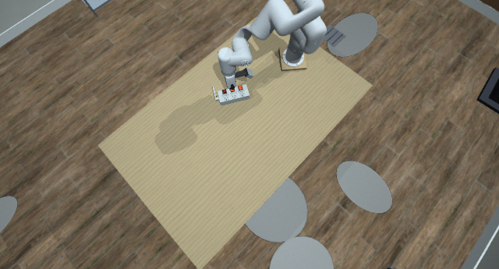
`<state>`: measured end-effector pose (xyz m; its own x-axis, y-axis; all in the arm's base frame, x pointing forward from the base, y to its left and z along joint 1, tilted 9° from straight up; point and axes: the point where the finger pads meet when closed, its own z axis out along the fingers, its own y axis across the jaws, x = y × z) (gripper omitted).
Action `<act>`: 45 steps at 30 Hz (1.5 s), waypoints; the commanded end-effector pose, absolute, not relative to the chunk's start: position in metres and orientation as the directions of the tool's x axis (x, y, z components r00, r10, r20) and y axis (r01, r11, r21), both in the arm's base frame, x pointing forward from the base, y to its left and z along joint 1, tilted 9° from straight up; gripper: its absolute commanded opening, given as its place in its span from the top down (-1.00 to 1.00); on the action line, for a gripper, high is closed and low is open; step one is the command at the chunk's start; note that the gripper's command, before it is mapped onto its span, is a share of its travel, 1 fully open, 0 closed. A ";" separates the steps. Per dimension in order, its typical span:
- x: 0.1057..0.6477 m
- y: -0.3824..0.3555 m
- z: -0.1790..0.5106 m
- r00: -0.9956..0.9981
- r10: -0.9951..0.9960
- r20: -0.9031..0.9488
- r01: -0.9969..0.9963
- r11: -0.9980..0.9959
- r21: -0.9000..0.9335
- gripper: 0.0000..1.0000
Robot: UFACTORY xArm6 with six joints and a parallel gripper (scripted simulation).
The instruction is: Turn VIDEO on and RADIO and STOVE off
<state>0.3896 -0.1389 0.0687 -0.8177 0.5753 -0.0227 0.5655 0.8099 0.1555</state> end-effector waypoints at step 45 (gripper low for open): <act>0.392 -0.139 0.061 -0.817 0.575 -0.026 0.565 0.810 0.156 1.00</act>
<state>0.3913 -0.1389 0.0616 -0.8171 0.5759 -0.0260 0.5657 0.8097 0.1559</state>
